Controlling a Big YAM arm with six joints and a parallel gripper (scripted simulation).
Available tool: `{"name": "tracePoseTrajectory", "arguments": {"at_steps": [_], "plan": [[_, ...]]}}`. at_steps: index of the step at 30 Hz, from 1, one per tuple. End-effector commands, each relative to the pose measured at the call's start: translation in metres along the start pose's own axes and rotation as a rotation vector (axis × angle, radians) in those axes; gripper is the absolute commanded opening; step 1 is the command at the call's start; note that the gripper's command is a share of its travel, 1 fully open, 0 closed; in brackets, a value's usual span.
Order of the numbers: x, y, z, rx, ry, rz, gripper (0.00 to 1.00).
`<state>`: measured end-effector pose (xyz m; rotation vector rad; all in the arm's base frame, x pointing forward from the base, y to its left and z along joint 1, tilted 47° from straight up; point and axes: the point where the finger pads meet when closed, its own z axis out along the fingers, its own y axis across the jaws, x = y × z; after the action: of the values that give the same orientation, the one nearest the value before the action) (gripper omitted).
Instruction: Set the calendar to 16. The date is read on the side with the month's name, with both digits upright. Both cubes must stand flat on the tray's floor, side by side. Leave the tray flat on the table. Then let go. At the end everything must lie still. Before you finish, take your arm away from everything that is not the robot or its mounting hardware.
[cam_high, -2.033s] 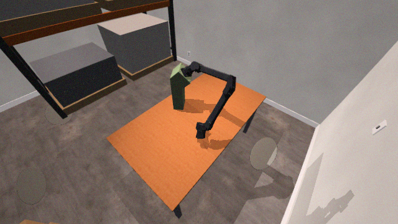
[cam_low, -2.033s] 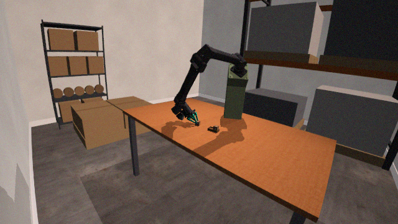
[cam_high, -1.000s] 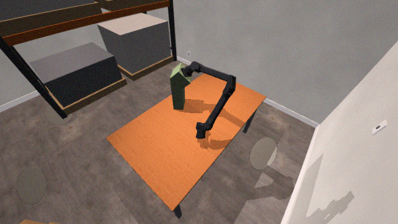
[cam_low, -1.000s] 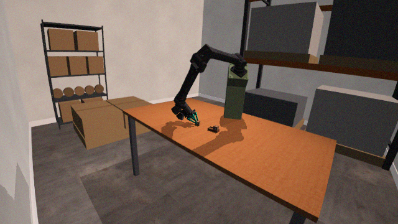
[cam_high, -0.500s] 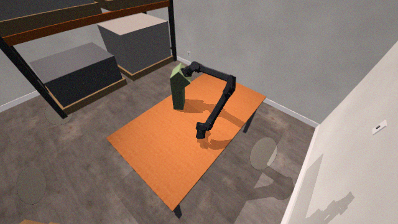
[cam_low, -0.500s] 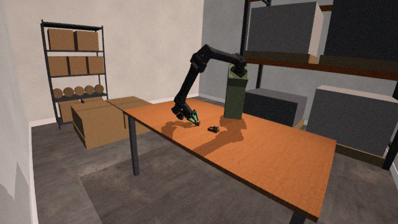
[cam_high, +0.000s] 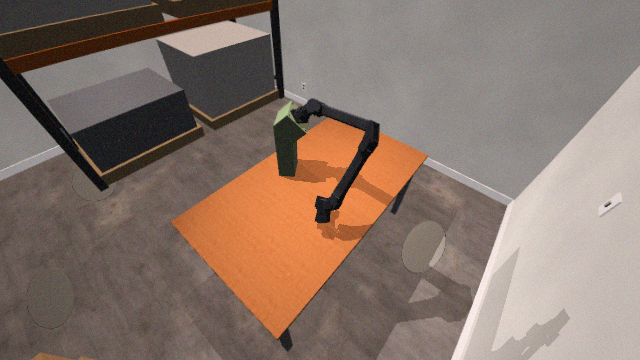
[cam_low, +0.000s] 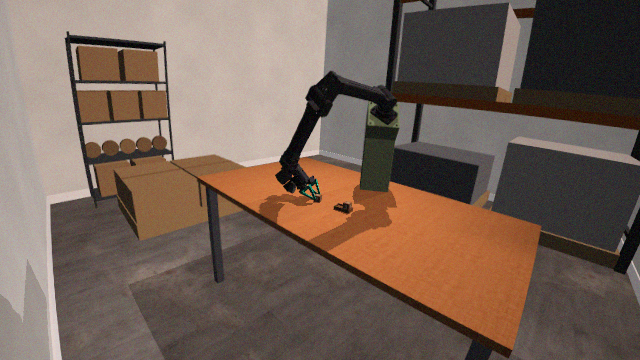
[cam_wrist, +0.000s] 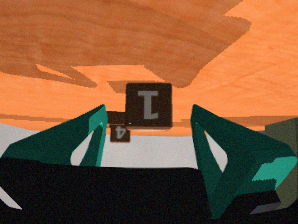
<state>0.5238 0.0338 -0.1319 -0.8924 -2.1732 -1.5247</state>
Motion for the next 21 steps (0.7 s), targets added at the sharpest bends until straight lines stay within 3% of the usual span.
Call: {"name": "tracePoseTrajectory", "arguments": {"at_steps": [1,9,11,14,16,21], "plan": [[0.001,-0.005,0.015,0.012,0.020,0.014,0.66],[0.011,-0.011,0.013,0.018,0.034,0.027,0.66],[0.016,0.006,0.004,0.016,0.020,-0.005,0.66],[0.017,0.007,0.002,0.015,0.019,-0.008,0.66],[0.015,0.002,-0.020,-0.006,-0.007,0.009,0.66],[0.027,0.002,-0.032,-0.006,-0.008,0.009,0.66]]}}
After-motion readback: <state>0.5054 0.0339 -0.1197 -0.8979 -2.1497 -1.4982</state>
